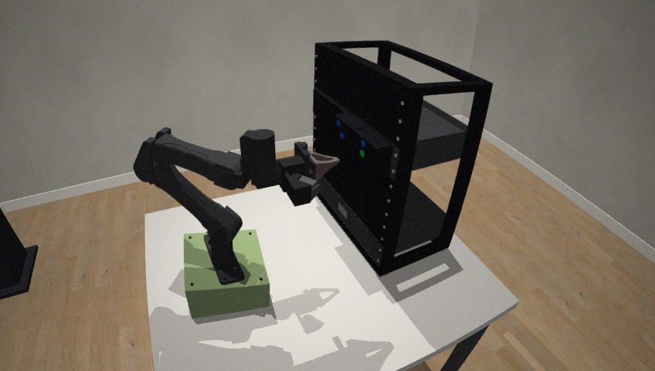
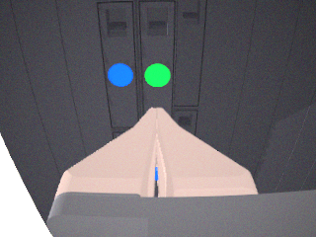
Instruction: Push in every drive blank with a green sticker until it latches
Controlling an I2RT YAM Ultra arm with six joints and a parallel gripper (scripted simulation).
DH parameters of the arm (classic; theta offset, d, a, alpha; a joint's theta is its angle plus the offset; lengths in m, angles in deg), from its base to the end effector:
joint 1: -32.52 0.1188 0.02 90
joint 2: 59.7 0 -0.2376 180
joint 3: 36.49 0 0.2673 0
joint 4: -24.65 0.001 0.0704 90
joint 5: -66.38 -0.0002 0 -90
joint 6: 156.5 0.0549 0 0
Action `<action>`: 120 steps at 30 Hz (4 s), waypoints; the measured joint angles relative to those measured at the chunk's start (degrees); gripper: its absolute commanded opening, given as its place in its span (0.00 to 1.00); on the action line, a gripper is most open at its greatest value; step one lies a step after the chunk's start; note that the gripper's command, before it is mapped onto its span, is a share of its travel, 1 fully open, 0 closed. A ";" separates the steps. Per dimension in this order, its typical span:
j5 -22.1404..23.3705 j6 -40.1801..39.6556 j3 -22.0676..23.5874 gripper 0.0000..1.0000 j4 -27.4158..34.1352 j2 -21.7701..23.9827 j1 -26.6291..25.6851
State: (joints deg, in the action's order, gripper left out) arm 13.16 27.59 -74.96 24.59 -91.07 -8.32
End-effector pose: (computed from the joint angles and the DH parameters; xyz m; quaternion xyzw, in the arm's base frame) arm 0.1703 -0.1025 0.2896 0.4892 0.4591 0.5055 0.5426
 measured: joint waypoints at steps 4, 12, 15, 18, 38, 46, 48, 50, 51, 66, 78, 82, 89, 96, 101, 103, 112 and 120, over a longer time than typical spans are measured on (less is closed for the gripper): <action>0.50 0.00 -0.02 0.00 -0.11 0.11 0.20; -4.61 -0.76 -2.43 0.00 -4.15 -9.31 8.50; -6.64 -1.03 -3.13 0.00 -5.66 -12.13 10.25; -8.63 -1.27 -4.11 0.00 -7.45 -14.69 11.96; -11.74 -1.75 -4.96 0.00 -10.45 -16.81 13.07; -11.80 -1.77 -4.96 0.00 -10.45 -16.81 13.07; -11.80 -1.77 -4.96 0.00 -10.45 -16.81 13.07; -11.80 -1.77 -4.96 0.00 -10.45 -16.81 13.07; -11.80 -1.77 -4.96 0.00 -10.45 -16.81 13.07; -12.39 -1.84 -6.14 0.00 -11.06 -18.71 14.10; -12.70 -1.92 -6.38 0.00 -11.26 -19.17 14.38; -12.96 -1.97 -6.75 0.00 -11.89 -20.13 14.75; -13.25 -2.01 -7.37 0.00 -12.81 -21.59 15.21; -13.38 -2.03 -7.41 0.00 -13.09 -21.88 15.32; -13.60 -2.08 -8.17 0.00 -13.90 -23.47 15.80; -13.68 -2.10 -8.46 0.00 -14.21 -24.06 15.96; -13.75 -2.12 -8.57 0.00 -14.49 -24.41 16.06; -13.73 -2.14 -8.98 0.00 -15.26 -25.46 16.26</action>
State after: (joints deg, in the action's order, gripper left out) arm -0.57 25.44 -83.94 9.33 -116.54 7.94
